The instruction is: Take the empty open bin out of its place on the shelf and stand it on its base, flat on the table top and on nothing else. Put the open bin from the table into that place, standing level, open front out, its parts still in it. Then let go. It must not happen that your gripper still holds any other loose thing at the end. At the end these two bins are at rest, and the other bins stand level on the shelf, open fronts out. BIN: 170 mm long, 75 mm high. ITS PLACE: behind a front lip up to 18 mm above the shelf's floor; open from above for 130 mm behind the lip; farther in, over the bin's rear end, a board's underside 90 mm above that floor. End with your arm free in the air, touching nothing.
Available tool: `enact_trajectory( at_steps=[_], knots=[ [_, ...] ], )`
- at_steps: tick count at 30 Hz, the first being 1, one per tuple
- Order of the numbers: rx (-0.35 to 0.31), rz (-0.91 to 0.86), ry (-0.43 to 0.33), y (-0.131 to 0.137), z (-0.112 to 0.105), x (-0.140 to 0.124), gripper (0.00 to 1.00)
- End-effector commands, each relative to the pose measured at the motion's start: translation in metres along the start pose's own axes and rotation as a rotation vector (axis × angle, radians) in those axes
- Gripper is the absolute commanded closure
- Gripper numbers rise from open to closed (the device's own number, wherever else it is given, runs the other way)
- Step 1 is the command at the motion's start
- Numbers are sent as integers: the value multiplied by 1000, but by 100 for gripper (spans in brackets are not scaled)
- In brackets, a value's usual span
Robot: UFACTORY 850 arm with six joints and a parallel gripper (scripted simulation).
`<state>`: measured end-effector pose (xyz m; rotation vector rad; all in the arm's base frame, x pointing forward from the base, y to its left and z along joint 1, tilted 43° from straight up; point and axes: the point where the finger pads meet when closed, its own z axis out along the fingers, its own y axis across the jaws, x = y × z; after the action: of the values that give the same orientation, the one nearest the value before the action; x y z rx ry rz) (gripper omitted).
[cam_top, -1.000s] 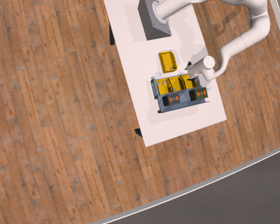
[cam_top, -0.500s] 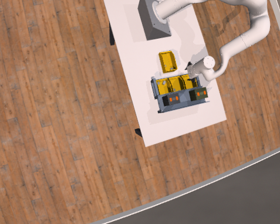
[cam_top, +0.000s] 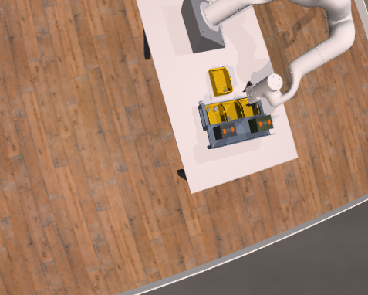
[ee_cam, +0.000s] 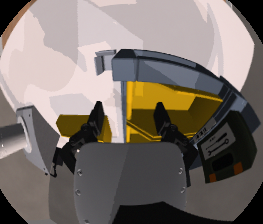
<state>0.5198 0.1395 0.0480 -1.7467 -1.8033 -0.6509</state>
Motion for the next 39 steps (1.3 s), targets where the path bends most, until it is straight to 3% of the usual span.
enact_trajectory(
  at_steps=[1,39],
  knots=[
    [-2,0,0,1,0,0,5],
    [-2,0,0,1,19,0,5]
  ],
)
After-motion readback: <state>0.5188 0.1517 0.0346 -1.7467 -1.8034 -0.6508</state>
